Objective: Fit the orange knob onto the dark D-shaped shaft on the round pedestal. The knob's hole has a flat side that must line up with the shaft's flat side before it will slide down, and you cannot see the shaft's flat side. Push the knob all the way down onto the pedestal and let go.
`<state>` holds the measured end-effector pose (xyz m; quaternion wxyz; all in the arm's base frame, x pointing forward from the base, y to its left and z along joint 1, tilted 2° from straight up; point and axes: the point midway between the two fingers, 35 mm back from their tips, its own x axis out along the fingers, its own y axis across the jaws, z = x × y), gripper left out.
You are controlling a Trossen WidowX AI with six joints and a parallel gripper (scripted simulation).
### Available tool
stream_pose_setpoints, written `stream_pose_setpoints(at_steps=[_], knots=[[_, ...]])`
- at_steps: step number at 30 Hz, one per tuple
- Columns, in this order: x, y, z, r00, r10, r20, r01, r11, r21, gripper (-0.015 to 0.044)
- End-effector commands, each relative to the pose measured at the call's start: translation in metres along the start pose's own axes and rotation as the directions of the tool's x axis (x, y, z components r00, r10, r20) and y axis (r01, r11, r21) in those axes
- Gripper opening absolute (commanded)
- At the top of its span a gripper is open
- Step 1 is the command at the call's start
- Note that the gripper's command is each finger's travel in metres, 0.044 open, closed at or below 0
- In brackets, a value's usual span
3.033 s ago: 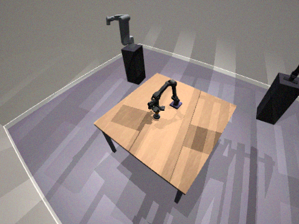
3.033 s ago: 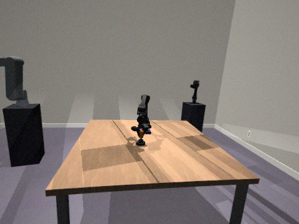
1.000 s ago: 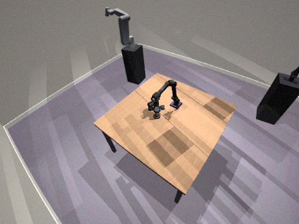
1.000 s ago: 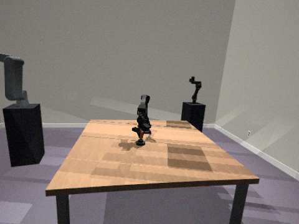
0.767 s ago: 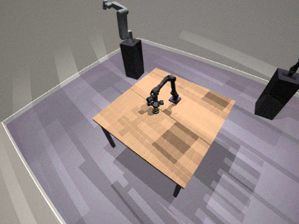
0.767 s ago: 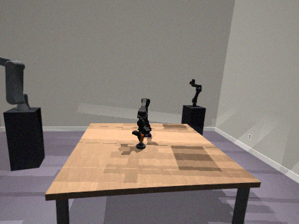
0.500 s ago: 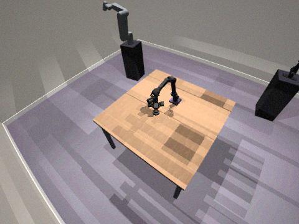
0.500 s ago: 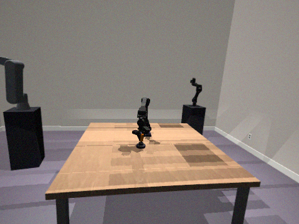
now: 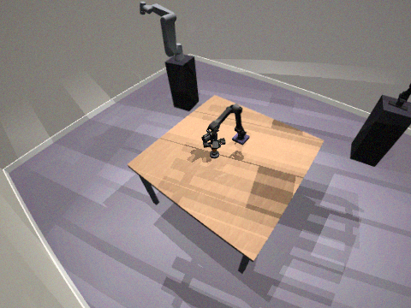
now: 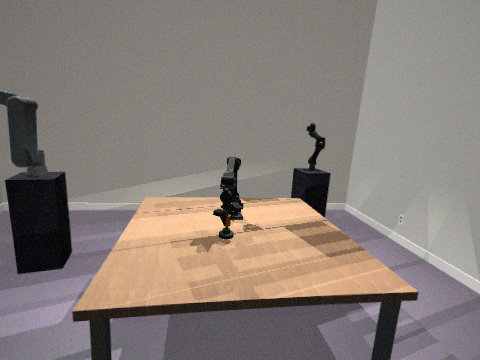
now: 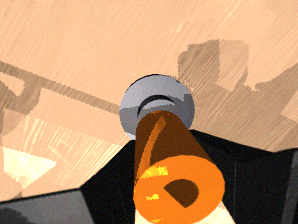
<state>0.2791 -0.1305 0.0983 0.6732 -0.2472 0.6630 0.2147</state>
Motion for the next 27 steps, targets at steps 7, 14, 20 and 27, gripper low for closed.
stream_pose_setpoints(at_steps=[7,14,20,27], knots=[[0.0002,-0.0057,0.0033,1.000,-0.004,0.005,0.004,0.996,-0.085,0.0000],[0.0027,-0.0058,0.0033,1.000,-0.004,0.005,0.004,0.996,-0.085,0.0000],[-0.0002,-0.0055,0.0031,1.000,-0.004,0.005,0.004,0.996,-0.085,0.0000],[-0.0021,-0.0038,0.0022,1.000,-0.004,0.005,0.004,0.985,-0.170,0.0000]])
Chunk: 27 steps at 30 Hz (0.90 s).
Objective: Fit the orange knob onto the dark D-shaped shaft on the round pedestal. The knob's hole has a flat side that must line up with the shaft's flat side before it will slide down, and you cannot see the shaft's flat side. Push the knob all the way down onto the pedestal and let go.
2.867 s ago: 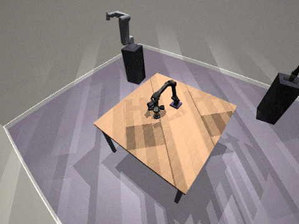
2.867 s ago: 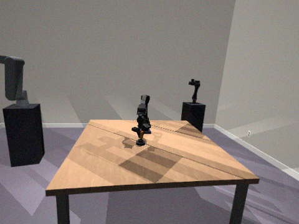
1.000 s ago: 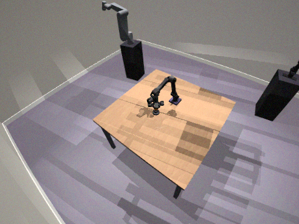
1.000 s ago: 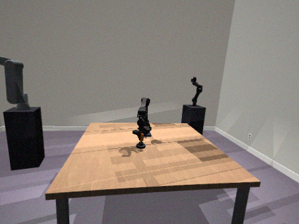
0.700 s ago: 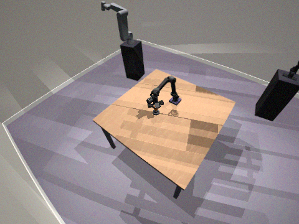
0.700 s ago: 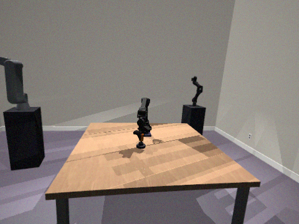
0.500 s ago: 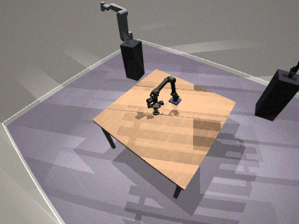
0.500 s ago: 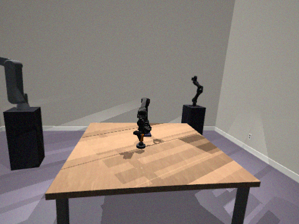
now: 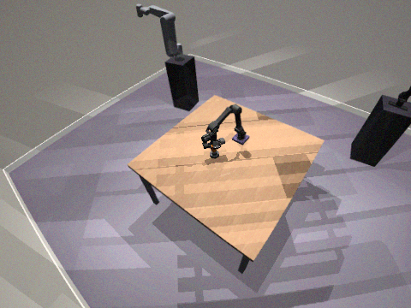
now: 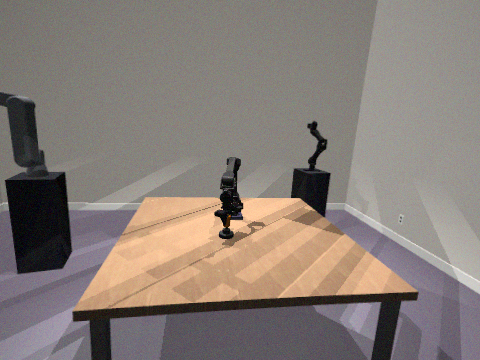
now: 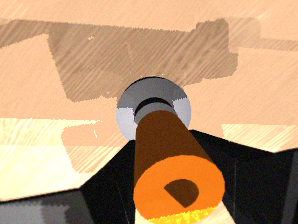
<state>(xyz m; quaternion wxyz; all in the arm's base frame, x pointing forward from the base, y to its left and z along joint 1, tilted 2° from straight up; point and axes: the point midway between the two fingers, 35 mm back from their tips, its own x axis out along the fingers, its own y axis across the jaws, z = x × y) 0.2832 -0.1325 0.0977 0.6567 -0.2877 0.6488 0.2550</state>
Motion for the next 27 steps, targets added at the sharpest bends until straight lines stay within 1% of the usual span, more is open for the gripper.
stream_pose_setpoints(at_steps=[1,4,15,25,27], knots=[[-0.0030,0.0007,0.0001,1.000,-0.005,0.005,0.005,0.996,-0.087,0.0000],[-0.0027,0.0027,-0.0007,1.000,-0.005,0.005,0.005,0.985,-0.171,0.0000],[0.0026,0.0040,-0.0011,1.000,-0.005,0.005,0.005,0.985,-0.171,0.0000],[-0.0021,0.0022,-0.0005,1.000,-0.005,0.005,0.005,0.985,-0.171,0.0000],[-0.0023,0.0020,-0.0005,1.000,-0.005,0.005,0.005,0.980,-0.197,0.0000]])
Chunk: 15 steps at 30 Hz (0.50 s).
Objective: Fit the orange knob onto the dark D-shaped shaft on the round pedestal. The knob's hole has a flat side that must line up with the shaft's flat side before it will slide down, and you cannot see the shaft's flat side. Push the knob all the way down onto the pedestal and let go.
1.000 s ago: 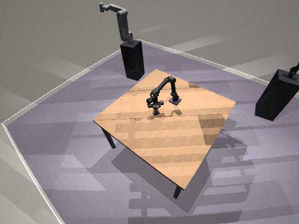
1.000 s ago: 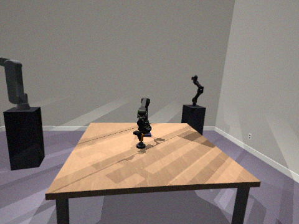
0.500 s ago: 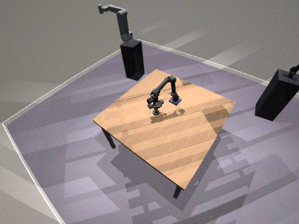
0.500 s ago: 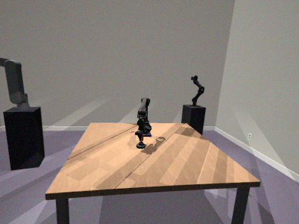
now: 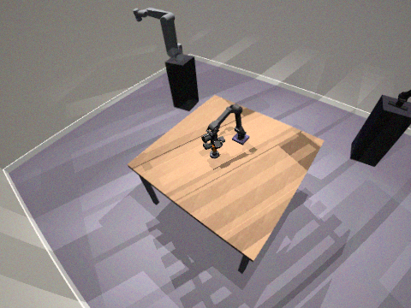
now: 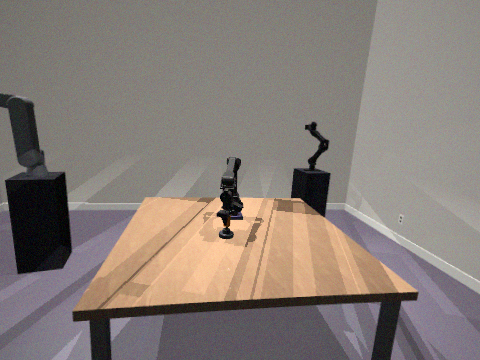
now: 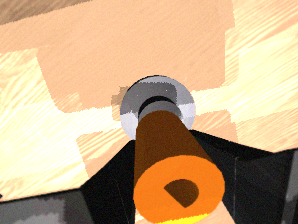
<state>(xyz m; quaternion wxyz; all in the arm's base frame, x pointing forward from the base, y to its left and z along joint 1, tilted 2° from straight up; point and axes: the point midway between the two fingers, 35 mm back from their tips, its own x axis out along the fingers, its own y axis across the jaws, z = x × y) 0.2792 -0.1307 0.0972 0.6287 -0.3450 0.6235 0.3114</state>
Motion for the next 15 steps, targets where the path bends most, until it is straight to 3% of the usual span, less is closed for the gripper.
stream_pose_setpoints(at_steps=[1,5,15], knots=[[-0.0028,-0.0024,0.0007,1.000,-0.005,0.004,0.005,0.999,-0.048,0.0000],[-0.0028,-0.0052,0.0012,1.000,-0.005,0.004,0.006,0.981,-0.192,0.0000],[0.0019,-0.0086,0.0018,1.000,-0.005,0.004,0.006,0.979,-0.203,0.0000]])
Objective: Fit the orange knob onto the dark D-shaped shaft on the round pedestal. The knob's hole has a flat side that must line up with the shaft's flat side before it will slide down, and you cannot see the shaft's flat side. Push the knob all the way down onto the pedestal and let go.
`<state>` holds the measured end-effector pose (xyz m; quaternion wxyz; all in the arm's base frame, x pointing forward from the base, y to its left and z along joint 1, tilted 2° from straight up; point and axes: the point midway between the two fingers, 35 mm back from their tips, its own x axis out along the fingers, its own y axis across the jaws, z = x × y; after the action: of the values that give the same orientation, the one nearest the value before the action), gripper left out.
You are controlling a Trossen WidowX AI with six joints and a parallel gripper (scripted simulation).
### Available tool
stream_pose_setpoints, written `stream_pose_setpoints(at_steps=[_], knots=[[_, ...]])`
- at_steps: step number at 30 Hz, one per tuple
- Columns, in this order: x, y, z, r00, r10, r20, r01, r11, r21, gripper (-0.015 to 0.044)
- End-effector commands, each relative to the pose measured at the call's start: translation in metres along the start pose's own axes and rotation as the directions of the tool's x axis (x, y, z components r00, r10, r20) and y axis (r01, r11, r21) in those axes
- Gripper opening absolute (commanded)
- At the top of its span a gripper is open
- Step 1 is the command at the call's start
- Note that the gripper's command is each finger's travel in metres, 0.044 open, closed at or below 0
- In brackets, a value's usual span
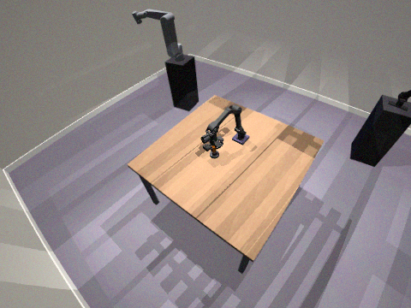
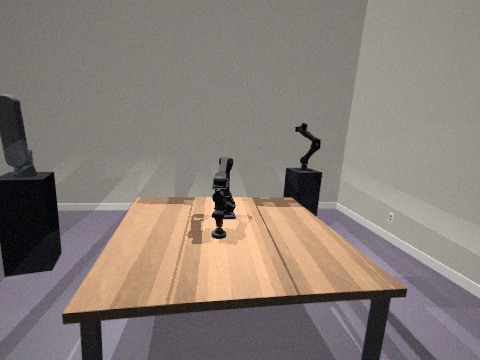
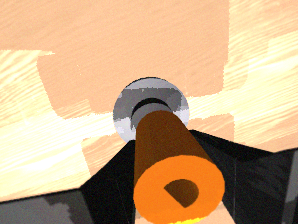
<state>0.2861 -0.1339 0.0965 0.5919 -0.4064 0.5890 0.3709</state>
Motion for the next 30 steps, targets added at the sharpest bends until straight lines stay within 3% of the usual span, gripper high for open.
stream_pose_setpoints(at_steps=[1,17,24,30], knots=[[0.0012,-0.0014,0.0003,1.000,-0.003,0.002,0.003,1.000,-0.005,0.0000],[-0.0038,0.0022,0.0003,1.000,-0.003,0.002,0.003,1.000,-0.005,0.0000],[-0.0045,0.0054,0.0005,1.000,-0.003,0.002,0.003,0.979,-0.203,0.0000],[-0.0033,0.0050,0.0006,1.000,-0.003,0.002,0.003,0.977,-0.213,0.0000]])
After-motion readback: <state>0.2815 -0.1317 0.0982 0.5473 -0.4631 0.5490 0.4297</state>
